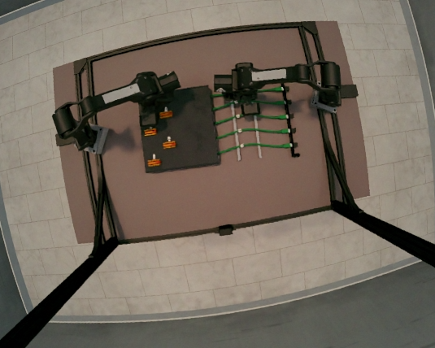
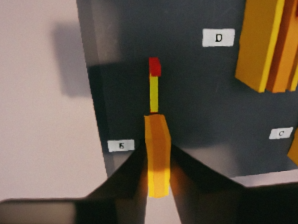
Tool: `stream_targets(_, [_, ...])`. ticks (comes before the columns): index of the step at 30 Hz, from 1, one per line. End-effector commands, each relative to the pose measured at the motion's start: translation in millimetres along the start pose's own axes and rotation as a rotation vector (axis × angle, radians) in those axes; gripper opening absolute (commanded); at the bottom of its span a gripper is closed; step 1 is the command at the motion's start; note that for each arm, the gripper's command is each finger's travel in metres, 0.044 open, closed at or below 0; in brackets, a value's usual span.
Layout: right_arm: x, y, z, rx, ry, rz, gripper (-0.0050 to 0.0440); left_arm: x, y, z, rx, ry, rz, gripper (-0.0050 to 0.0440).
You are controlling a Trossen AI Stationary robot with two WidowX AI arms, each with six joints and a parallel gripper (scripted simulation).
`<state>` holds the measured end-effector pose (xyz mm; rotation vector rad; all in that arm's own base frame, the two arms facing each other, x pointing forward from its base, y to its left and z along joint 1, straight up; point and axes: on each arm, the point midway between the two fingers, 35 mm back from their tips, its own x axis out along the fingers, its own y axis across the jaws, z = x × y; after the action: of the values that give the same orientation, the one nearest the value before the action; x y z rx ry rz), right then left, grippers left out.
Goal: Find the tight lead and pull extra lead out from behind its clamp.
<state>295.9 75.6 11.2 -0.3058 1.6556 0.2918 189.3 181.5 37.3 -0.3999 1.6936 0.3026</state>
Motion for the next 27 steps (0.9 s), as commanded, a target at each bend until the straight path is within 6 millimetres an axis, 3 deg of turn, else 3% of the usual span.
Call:
stream_targets(1, [-5.5,-0.3,2.0,0.000,-0.017,-0.002,-0.0050,-1.9,1.1,3.2,0.002,-0.021,0.006,-0.0050])
stream_targets(8, [-5.5,-0.3,2.0,0.000,-0.017,-0.002,-0.0050,1.4,1.2,3.8,0.002,-0.021,0.006,-0.0050])
stream_targets(9, [-5.5,-0.4,2.8,0.000,-0.020,-0.003,0.0209,-4.0,0.7,2.0,-0.003,-0.019,0.007,0.0209])
stream_targets(25, [-5.5,-0.4,2.8,0.000,-0.020,-0.003,0.0209,-4.0,0.7,2.0,-0.003,-0.019,0.007,0.0209])
stream_targets(27, [-23.9,-0.2,1.0,0.000,-0.021,-0.002,0.0209,-16.0,0.5,0.3,-0.003,-0.020,0.008,0.0209])
